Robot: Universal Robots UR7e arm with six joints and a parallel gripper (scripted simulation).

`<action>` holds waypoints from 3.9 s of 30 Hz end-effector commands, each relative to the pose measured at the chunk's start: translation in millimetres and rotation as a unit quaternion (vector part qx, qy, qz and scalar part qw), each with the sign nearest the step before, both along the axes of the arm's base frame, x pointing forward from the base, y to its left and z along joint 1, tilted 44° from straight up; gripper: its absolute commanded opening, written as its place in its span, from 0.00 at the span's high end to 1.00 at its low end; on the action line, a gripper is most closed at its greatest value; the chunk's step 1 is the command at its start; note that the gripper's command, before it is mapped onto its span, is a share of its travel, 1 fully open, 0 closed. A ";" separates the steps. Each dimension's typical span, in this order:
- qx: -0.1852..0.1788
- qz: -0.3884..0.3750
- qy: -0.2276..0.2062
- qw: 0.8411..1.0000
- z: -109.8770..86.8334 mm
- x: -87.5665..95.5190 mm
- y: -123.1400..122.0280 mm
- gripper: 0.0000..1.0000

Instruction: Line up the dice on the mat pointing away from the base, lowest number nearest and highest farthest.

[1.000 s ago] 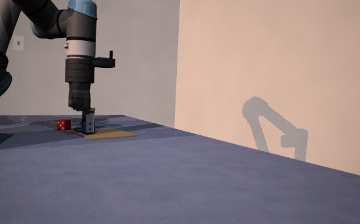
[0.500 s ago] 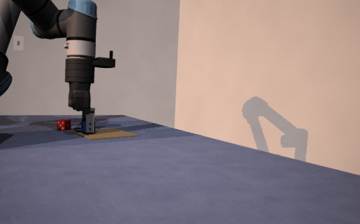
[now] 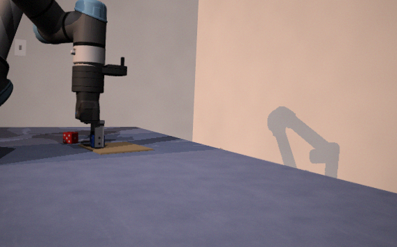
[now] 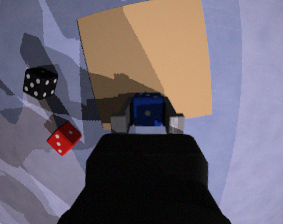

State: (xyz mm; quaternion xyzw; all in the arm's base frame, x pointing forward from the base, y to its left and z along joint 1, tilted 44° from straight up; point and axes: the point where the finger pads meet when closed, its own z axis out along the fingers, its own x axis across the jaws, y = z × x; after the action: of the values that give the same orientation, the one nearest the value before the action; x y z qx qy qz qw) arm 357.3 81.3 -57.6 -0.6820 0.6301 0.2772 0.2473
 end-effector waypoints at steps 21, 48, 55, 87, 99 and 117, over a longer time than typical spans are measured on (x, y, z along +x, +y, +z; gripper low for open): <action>0.000 0.000 0.000 1.000 -0.6 0.3 0.2 0.43; 0.000 0.000 0.000 1.000 -0.6 0.3 0.2 0.25; 0.000 0.000 0.000 1.000 -0.6 0.3 0.2 0.13; 0.000 0.000 0.000 1.000 49.7 4.9 -47.3 0.13; 0.000 0.000 0.000 1.000 64.6 6.2 -61.5 0.00; 0.000 0.000 0.000 1.000 64.6 6.2 -61.5 0.00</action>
State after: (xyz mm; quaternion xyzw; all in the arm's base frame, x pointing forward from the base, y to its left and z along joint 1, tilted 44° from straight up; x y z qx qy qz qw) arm 363.2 20.2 6.9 -0.6820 0.6300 0.2771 0.2473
